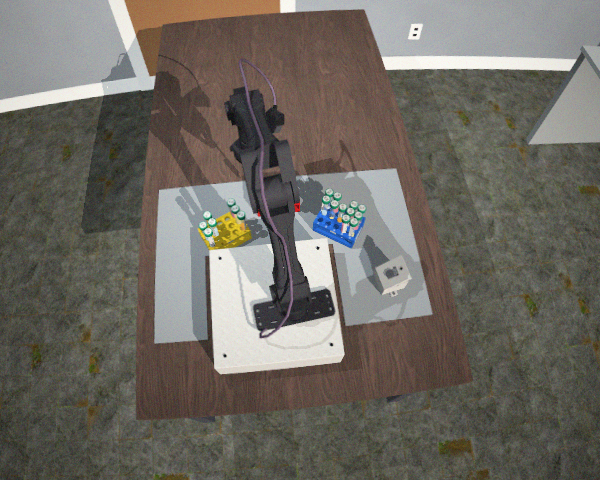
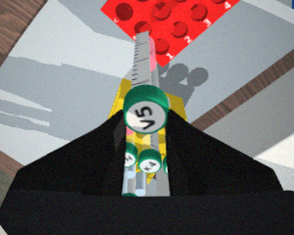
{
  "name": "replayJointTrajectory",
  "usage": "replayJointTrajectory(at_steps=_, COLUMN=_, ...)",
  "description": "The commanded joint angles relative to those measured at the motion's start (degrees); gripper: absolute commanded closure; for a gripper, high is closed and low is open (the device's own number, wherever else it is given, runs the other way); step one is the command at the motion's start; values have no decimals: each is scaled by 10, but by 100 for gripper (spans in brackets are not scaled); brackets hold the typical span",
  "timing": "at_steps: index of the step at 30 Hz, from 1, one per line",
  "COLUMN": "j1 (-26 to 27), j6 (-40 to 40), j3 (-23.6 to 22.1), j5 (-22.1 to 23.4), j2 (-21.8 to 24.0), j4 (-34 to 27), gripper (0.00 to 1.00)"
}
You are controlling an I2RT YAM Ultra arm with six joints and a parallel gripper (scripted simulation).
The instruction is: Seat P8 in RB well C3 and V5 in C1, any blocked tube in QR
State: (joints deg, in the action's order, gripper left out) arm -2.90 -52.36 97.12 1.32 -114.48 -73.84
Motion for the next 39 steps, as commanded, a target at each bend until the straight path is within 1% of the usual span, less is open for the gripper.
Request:
replayJointTrajectory(at_steps=1, j1=-4, j6=-3, j3=19, j5=-4, j2=13, j4=-8, gripper=100)
replayJointTrajectory(at_steps=18, j1=-4, j6=-3, j3=19, j5=-4, j2=13, j4=-8, gripper=100)
replayJointTrajectory(at_steps=27, j1=-4, j6=-5, j3=16, j5=-4, j2=-3, j4=12, gripper=100)
replayJointTrajectory(at_steps=30, j1=-5, j6=-5, j3=2, j5=-4, j2=-3, j4=14, gripper=100)
replayJointTrajectory(at_steps=32, j1=-5, j6=-5, j3=2, j5=-4, j2=-3, j4=14, gripper=100)
replayJointTrajectory(at_steps=34, j1=-6, j6=-5, j3=-12, j5=-4, j2=1, j4=15, gripper=100)
replayJointTrajectory(at_steps=36, j1=-6, j6=-5, j3=-15, j5=-4, j2=7, j4=17, gripper=100)
replayJointTrajectory(at_steps=39, j1=-7, j6=-5, j3=-5, j5=-4, j2=6, j4=20, gripper=100)
